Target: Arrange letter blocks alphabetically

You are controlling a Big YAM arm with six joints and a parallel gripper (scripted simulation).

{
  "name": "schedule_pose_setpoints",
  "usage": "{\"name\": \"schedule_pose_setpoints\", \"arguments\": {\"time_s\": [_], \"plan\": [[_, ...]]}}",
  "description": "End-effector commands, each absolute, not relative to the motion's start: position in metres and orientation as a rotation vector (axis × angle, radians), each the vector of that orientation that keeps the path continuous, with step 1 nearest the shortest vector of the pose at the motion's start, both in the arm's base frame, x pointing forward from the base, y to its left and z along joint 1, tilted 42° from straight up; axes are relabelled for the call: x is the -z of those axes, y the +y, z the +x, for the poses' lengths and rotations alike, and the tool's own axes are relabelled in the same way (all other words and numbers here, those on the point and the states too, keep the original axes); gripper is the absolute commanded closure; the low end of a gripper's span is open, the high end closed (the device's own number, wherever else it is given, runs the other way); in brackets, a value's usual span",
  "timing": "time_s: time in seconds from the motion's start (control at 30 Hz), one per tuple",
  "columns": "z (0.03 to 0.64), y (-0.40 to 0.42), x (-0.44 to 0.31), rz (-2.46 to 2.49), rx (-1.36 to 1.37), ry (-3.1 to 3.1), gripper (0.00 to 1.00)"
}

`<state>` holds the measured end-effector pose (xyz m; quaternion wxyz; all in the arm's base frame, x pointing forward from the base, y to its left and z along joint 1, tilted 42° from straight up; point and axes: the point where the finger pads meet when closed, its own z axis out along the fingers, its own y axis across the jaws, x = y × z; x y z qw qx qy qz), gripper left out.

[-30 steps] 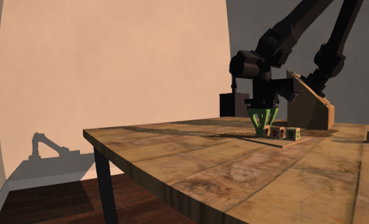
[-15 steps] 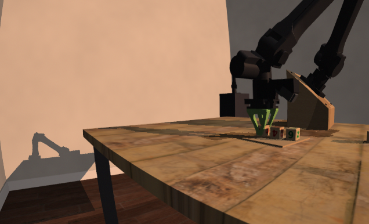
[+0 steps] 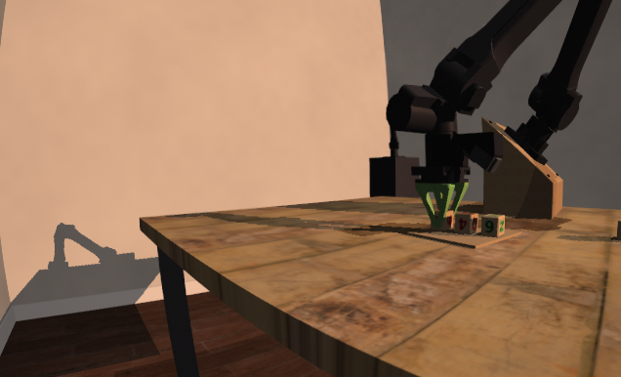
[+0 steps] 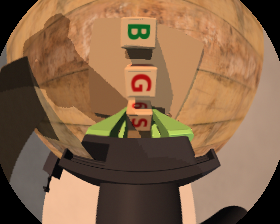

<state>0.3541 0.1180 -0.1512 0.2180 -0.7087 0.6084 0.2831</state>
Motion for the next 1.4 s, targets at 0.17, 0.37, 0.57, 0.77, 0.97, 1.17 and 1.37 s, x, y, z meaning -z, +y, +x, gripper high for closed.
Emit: {"name": "schedule_pose_setpoints", "arguments": {"time_s": [0.17,0.37,0.57,0.77,0.97,1.17,1.37], "plan": [[0.3717,0.1231,0.1490,-1.964,-0.750,1.661,0.66],[0.3718,0.1231,0.1490,-1.965,-0.750,1.661,0.58],[0.3718,0.1231,0.1490,-1.965,-0.750,1.661,0.54],[0.3720,0.1231,0.1490,-1.965,-0.749,1.660,0.54],[0.3720,0.1231,0.1490,-1.965,-0.749,1.660,0.44],[0.3720,0.1231,0.1490,-1.965,-0.749,1.660,0.44],[0.3723,0.1223,0.1482,-1.964,-0.748,1.660,0.44]]}}
